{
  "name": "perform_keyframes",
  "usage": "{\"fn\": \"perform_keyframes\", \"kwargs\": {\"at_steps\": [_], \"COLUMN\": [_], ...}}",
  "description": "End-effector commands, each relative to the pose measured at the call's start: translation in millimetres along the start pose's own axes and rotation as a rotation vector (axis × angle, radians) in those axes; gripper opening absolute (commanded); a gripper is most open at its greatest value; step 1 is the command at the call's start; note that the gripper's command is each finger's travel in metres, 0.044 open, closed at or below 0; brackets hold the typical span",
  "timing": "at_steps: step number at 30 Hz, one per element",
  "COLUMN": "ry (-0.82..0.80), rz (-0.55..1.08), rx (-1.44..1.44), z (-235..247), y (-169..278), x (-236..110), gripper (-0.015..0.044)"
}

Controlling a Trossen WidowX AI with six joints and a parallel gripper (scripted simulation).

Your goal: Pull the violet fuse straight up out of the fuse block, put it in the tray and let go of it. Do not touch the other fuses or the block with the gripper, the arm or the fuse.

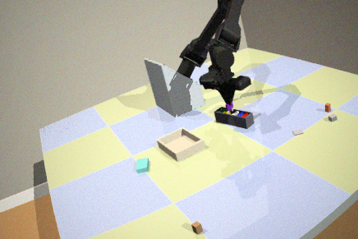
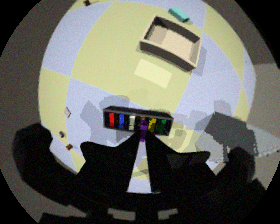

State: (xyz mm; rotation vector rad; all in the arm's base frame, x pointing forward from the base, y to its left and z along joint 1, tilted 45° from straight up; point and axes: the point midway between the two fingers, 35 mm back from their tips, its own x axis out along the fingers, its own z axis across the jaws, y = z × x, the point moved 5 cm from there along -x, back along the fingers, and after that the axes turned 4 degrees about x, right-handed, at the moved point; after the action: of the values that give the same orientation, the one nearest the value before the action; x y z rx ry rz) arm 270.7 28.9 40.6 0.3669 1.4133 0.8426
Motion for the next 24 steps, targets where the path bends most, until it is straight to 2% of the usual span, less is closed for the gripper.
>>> {"fn": "perform_keyframes", "kwargs": {"at_steps": [1,24], "ry": [-0.002,-0.001], "rz": [-0.005,-0.006], "rx": [-0.008,-0.008], "z": [1.0,0.8], "y": [0.3,0.3], "x": [-3.5,-27.5], "gripper": [0.0000,0.0000]}}
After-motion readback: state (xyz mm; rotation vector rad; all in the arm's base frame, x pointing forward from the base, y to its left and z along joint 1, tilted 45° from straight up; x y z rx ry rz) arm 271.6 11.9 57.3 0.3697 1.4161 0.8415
